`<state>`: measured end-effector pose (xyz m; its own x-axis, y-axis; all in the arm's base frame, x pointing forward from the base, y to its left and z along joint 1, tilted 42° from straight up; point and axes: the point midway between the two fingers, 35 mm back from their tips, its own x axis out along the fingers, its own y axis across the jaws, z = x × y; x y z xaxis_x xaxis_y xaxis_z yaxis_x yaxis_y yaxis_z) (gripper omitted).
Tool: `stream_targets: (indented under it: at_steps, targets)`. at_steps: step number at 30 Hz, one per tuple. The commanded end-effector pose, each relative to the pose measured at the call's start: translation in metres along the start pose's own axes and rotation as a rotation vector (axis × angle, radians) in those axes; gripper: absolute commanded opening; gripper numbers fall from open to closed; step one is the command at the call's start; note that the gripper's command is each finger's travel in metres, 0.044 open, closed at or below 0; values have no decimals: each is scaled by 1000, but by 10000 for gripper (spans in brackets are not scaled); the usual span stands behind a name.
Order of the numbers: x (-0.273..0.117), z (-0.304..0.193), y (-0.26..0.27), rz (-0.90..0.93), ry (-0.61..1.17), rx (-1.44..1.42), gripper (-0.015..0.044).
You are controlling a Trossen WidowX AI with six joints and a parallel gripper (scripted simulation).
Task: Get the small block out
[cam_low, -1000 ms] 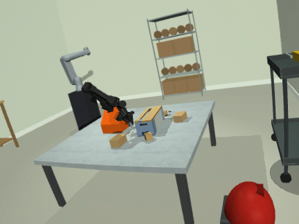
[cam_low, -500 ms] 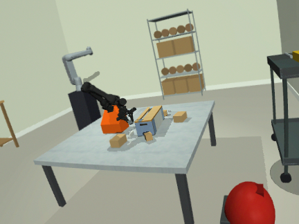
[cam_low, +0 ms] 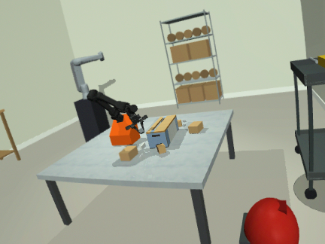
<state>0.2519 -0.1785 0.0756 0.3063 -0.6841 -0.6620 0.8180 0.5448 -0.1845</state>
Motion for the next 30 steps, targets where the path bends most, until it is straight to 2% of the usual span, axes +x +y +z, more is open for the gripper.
stream_targets:
  at_steps: [1,30]
  targets:
    - [-4,-2,0,-9,-6,-167,0]
    - [-27,-14,2,-69,-22,-1275,0]
